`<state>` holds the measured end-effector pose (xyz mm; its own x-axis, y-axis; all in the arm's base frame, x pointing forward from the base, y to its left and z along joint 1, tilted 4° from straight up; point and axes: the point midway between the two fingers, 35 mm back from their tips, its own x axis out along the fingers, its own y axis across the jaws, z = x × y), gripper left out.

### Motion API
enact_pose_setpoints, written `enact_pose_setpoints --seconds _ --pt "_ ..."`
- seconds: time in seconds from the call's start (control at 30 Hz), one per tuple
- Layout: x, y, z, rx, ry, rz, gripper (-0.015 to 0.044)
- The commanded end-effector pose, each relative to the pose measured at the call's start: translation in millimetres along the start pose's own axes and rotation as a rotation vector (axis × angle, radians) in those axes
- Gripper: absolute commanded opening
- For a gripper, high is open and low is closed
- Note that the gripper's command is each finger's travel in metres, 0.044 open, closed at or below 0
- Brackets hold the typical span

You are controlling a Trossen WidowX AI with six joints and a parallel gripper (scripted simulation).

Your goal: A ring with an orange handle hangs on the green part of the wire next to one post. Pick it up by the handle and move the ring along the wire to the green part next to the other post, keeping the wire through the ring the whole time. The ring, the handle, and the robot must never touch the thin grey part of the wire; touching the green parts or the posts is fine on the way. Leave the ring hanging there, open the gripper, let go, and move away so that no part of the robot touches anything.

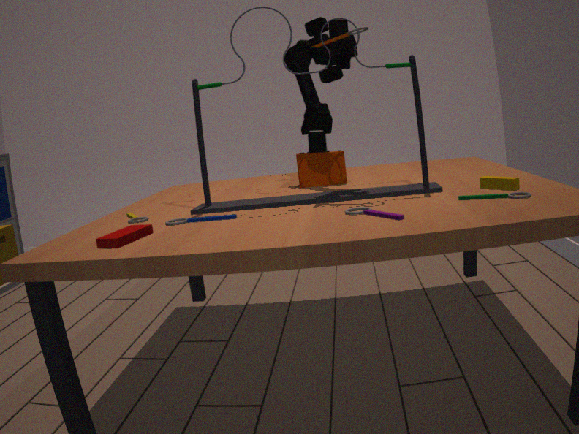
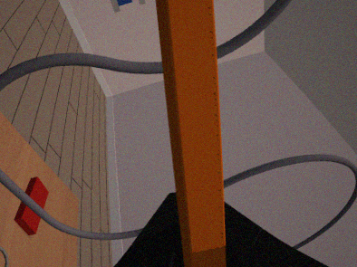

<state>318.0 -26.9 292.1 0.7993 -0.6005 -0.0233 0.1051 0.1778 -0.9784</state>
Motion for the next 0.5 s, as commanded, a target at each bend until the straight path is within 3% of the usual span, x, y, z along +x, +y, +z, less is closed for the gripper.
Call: enact_pose_setpoints --seconds 0.0,0.47 --pt "0.8 -7.1 -0.2 -0.076 -0.013 -0.04 -0.015" --pt "1.6 -26.6 3.4 -0.326 -0.044 -0.156 -0.015"
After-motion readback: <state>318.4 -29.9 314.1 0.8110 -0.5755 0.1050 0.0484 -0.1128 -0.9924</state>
